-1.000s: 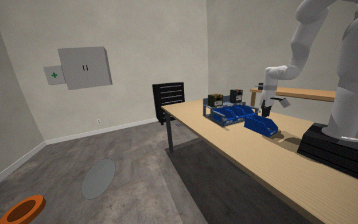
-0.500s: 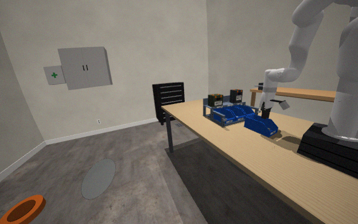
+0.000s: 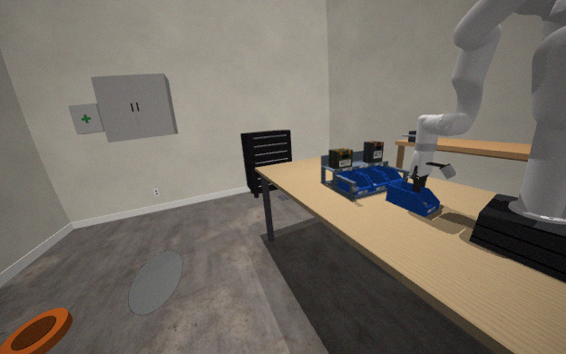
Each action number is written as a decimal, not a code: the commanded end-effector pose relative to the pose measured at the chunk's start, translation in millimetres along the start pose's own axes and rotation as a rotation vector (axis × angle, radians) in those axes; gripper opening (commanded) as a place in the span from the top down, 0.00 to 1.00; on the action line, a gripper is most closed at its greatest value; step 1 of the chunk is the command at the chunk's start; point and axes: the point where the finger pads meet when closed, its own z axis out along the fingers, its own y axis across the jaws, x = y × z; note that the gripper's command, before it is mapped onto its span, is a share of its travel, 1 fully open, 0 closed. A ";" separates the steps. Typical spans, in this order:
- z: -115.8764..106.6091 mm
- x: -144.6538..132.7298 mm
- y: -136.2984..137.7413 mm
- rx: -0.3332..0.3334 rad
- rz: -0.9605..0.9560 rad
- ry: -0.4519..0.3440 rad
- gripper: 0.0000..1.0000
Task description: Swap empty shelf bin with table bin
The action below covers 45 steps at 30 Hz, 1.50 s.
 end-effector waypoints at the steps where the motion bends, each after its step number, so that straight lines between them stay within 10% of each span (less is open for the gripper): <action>1: 4.0 -1.2 0.0 0.000 0.000 -0.003 0.74; 25: 8.5 -1.2 0.0 0.000 0.000 -0.003 0.74; 26: 8.5 -1.2 0.0 0.000 0.000 -0.003 1.00; 45: 8.5 -1.2 0.0 0.000 0.000 -0.003 1.00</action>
